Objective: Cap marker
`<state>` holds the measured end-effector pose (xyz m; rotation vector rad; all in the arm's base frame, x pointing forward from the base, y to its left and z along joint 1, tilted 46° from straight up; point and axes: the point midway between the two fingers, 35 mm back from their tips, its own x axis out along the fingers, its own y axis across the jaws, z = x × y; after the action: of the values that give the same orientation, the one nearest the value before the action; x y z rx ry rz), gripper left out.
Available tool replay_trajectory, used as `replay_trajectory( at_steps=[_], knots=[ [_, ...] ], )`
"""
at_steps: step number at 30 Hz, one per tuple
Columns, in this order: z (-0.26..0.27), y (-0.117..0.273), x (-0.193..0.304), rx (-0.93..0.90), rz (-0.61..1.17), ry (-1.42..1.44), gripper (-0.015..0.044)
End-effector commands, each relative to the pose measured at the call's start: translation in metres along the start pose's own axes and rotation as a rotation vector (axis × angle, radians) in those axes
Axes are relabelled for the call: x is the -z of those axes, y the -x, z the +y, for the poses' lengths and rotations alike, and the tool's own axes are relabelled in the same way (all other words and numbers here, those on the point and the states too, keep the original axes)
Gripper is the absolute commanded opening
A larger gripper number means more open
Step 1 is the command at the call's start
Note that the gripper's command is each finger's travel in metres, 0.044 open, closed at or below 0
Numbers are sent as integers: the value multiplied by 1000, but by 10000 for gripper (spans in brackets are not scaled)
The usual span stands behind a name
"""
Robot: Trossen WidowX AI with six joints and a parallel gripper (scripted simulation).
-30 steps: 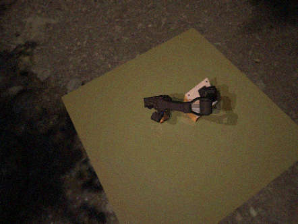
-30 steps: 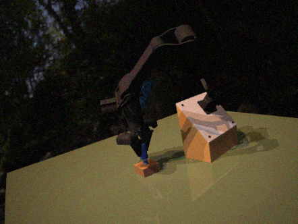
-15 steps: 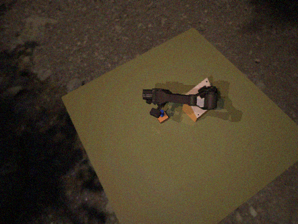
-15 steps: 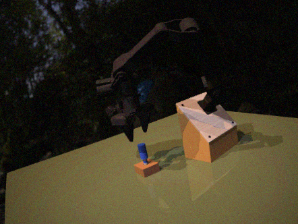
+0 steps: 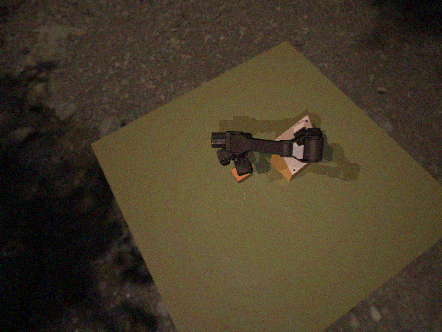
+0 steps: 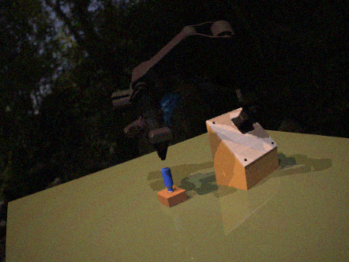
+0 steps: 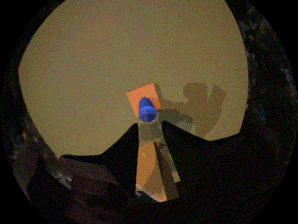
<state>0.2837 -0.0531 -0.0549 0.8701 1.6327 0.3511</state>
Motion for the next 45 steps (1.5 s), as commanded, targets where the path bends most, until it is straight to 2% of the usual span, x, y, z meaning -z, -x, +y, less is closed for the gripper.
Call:
replay_trajectory(
  at_steps=[1, 3, 14, 39, 45],
  knots=[
    [0, -3, 2, -5, 1, 300, 46],
    [0, -3, 2, -5, 1, 300, 0],
    [0, -6, 2, -5, 1, 300, 0],
    [0, -44, 1, -7, 1, 300, 0],
    [0, -39, -2, 0, -7, 311, 0]
  ],
)
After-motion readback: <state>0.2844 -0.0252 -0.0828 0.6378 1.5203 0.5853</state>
